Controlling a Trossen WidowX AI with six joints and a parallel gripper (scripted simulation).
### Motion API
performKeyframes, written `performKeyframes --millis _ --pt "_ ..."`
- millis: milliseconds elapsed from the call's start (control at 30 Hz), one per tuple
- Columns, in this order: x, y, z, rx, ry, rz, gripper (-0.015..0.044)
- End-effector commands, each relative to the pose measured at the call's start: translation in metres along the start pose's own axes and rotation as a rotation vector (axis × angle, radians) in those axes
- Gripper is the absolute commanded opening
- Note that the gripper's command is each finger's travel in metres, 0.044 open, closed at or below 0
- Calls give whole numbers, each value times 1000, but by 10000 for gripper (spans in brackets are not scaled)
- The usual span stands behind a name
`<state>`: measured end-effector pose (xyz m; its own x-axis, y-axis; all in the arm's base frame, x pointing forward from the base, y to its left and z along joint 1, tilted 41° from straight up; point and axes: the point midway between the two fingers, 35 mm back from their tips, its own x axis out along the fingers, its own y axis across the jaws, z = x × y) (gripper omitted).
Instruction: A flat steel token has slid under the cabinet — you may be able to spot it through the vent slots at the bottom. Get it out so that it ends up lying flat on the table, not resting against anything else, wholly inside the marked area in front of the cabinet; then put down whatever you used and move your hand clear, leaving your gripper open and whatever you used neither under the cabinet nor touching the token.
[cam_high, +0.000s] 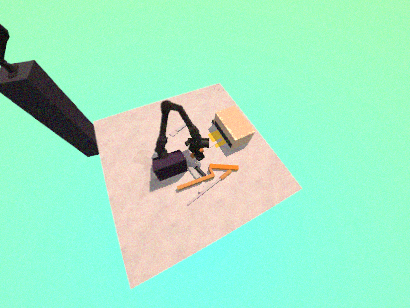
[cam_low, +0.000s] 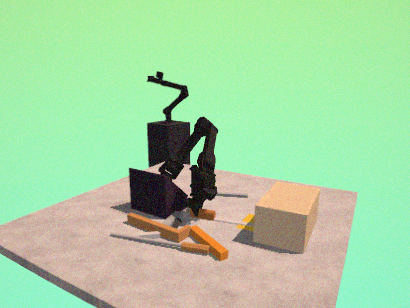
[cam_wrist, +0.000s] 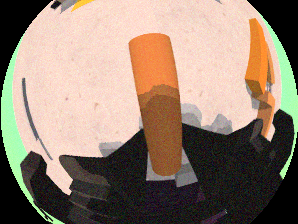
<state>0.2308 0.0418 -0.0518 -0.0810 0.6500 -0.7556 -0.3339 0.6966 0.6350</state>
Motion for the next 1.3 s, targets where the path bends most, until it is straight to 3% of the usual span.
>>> performKeyframes --millis 0,1267 --pt "0 -1 0 -5 0 0 0" --pt "-4 -33 -1 -175 3 -2 0"
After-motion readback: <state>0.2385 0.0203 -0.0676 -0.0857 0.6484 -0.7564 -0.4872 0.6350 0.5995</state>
